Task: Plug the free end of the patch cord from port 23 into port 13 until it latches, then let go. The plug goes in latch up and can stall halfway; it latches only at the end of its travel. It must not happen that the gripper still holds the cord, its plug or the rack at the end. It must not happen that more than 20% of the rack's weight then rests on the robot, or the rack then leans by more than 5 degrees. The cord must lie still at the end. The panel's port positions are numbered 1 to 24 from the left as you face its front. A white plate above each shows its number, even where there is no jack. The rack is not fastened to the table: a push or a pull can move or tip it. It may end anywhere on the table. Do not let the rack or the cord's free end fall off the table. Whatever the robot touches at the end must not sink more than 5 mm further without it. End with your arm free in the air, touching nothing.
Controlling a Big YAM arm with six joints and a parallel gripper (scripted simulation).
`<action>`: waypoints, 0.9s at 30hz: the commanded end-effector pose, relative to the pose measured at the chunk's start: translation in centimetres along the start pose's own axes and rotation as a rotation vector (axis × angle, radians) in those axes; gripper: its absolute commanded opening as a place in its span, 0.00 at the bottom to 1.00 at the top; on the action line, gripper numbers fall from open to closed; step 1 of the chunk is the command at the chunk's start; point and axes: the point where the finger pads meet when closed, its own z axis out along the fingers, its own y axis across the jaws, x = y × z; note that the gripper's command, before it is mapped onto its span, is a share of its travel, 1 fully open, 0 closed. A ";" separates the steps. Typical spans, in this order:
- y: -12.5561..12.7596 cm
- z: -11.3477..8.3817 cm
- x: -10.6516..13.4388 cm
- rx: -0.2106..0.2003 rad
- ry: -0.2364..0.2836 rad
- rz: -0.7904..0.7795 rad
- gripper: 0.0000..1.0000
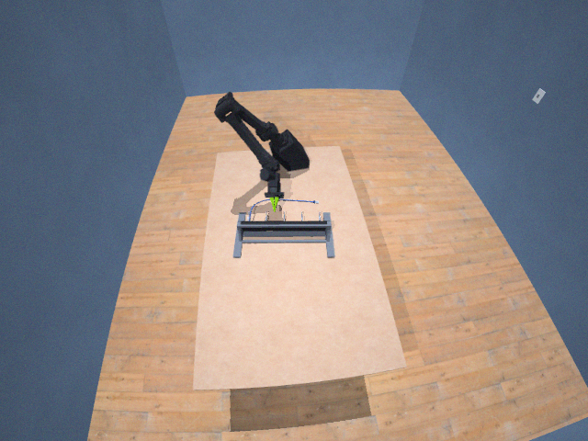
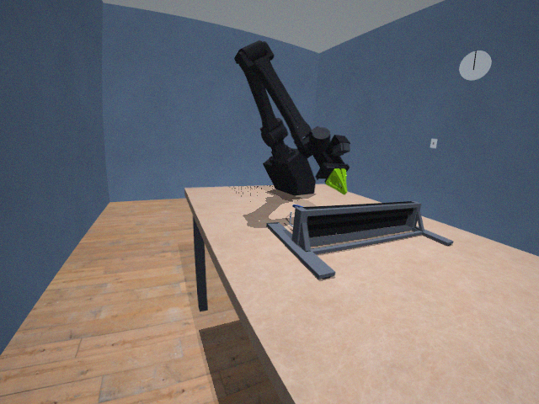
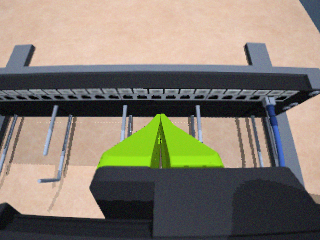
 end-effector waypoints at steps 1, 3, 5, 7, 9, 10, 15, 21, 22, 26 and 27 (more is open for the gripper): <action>1.3 0.4 -0.9 -0.021 -0.012 -0.002 0.00; 1.3 0.4 -1.0 -0.019 -0.015 0.000 0.00; 1.2 0.5 -1.2 -0.018 -0.018 0.001 0.00; 1.2 0.5 -1.2 -0.017 -0.020 0.001 0.00; 1.2 0.5 -1.3 -0.016 -0.021 0.002 0.00; 1.2 0.6 -1.3 -0.016 -0.022 0.002 0.00; 1.1 0.6 -1.5 -0.013 -0.026 0.004 0.00; 1.0 0.7 -1.7 -0.011 -0.031 0.006 0.00; 1.0 0.7 -1.8 -0.010 -0.031 0.006 0.00; 1.0 0.7 -1.8 -0.010 -0.032 0.006 0.00; 1.0 0.7 -1.8 -0.010 -0.032 0.006 0.00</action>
